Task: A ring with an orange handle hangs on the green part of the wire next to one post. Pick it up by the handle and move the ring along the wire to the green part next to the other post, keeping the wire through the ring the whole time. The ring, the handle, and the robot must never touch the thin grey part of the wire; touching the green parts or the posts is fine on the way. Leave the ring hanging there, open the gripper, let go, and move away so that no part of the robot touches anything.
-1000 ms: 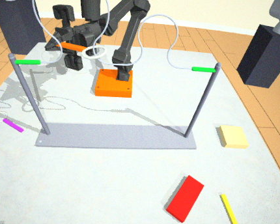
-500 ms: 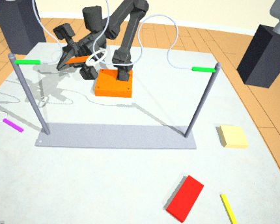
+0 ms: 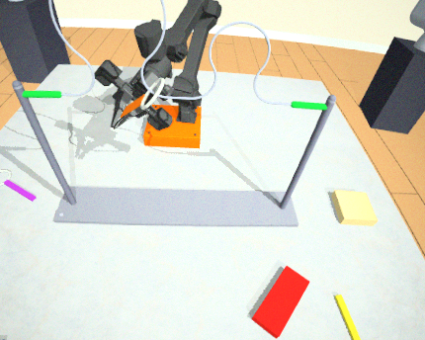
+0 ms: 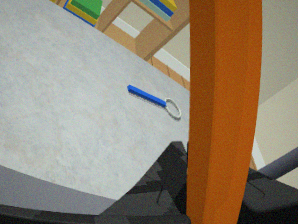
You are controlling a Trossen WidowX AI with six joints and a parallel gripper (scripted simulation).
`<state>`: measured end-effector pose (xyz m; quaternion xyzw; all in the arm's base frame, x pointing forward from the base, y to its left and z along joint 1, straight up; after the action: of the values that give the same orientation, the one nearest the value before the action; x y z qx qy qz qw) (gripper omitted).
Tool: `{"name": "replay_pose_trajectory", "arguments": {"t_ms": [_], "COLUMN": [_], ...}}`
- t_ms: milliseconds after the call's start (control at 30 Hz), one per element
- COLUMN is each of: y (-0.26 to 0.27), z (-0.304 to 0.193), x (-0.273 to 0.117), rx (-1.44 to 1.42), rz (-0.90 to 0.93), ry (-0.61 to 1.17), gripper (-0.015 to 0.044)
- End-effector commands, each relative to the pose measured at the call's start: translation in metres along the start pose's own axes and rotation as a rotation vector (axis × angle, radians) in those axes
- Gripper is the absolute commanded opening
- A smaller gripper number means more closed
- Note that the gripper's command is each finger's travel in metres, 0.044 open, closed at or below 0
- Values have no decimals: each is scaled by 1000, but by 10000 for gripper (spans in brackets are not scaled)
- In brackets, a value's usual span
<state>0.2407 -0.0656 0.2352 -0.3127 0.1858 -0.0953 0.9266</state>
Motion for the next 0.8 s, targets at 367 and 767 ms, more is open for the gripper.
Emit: {"name": "replay_pose_trajectory", "arguments": {"t_ms": [367, 767], "y": [40, 66], "z": [4, 14], "x": [-11, -22], "rx": [301, 488], "rz": [160, 266], "ry": [54, 89], "gripper": [-150, -150]}}
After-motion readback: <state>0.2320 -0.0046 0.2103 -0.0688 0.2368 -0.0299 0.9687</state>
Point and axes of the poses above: the point midway between the two fingers, 35 mm back from their tips, its own x axis out along the fingers, its own y axis across the jaws, z = x × y, the point moved 7 cm from there along -x, back along the fingers, and after that the axes turned 7 degrees about x, right-handed, at the moved point
